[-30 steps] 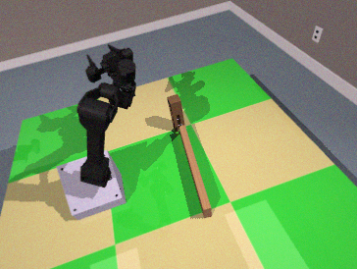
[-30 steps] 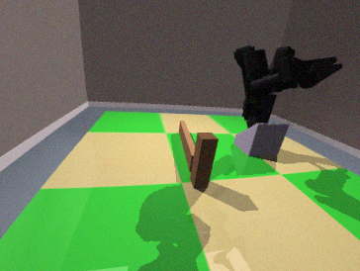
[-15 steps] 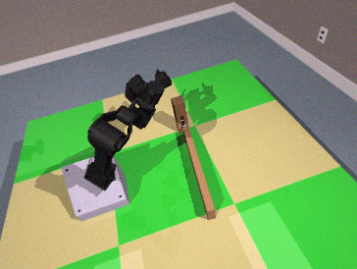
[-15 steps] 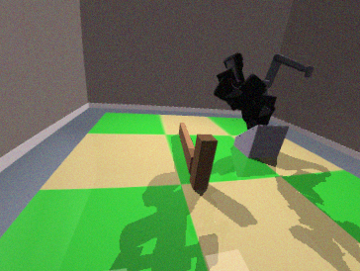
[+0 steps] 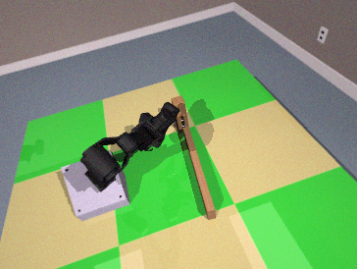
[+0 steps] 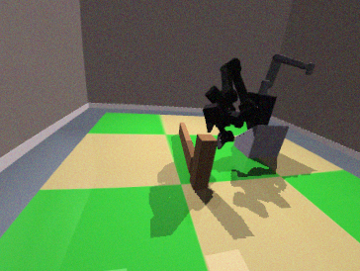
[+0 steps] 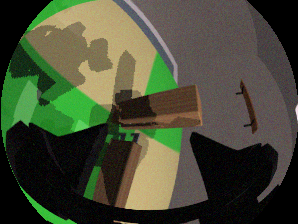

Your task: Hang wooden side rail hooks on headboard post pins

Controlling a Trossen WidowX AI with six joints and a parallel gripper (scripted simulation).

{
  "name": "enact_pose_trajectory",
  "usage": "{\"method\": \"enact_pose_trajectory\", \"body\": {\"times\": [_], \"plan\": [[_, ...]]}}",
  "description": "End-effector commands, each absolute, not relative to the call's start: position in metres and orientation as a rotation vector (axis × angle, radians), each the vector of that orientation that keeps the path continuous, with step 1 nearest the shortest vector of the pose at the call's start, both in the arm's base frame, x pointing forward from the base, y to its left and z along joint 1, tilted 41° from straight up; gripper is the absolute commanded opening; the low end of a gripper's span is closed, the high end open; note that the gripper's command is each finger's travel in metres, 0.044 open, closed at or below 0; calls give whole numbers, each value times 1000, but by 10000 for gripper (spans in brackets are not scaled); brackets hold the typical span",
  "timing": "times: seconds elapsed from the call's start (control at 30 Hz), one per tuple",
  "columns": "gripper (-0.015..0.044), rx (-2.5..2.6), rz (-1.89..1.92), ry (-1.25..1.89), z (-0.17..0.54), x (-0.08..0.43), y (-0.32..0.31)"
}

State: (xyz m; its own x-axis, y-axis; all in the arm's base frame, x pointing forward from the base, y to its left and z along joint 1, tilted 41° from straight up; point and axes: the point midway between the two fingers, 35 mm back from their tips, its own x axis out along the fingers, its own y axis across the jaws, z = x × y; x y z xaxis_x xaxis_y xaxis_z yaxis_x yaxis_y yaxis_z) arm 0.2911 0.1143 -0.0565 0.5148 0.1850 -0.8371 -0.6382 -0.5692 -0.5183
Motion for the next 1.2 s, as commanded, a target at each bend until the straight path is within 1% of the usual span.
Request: {"method": "enact_pose_trajectory", "body": {"times": [0.0, 0.77, 1.17], "plan": [[440, -1979, 1185, 415, -57, 285, 94], [440, -1968, 1181, 421, -57, 285, 94], [440, -1191, 880, 820, -46, 307, 95]]}}
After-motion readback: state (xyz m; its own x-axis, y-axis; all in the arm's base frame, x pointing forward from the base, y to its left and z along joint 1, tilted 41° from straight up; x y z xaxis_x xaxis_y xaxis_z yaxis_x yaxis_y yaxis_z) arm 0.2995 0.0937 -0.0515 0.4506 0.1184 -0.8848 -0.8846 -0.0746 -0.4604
